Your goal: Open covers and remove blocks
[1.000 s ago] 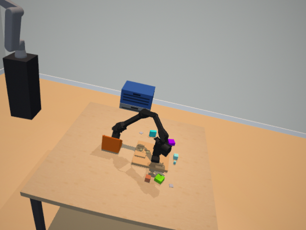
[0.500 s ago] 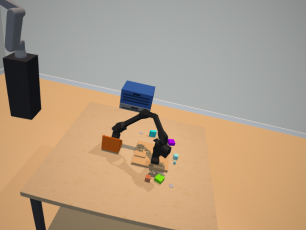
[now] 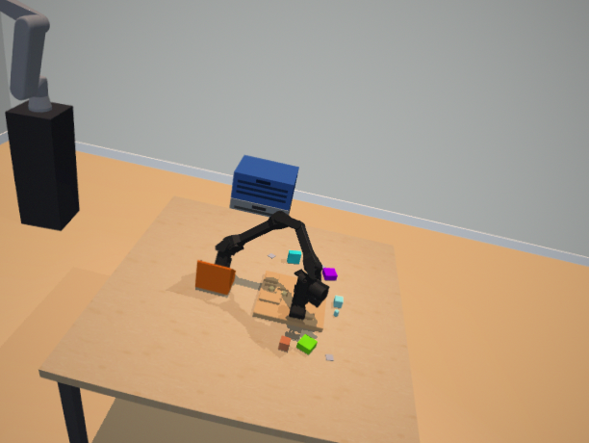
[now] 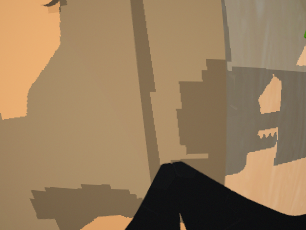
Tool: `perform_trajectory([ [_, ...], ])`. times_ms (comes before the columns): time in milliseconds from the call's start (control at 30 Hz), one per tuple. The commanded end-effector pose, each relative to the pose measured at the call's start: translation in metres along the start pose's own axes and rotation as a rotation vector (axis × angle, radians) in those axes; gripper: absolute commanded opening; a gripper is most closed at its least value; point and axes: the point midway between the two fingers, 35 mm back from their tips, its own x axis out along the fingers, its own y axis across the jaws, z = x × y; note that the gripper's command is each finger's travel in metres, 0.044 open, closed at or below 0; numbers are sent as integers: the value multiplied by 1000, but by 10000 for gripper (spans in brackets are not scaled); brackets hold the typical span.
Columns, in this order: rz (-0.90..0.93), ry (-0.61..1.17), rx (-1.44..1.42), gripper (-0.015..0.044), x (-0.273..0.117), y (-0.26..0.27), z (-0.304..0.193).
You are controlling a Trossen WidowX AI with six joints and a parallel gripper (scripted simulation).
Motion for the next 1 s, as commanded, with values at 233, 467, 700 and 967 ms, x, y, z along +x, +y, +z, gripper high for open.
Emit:
perform_trajectory([
  [233, 8, 8, 8, 0, 6, 7, -4],
  [467, 9, 8, 8, 0, 6, 15, -6],
  [700, 9, 8, 8, 0, 6, 22, -9],
  [967, 10, 8, 8, 0, 6, 30, -9],
])
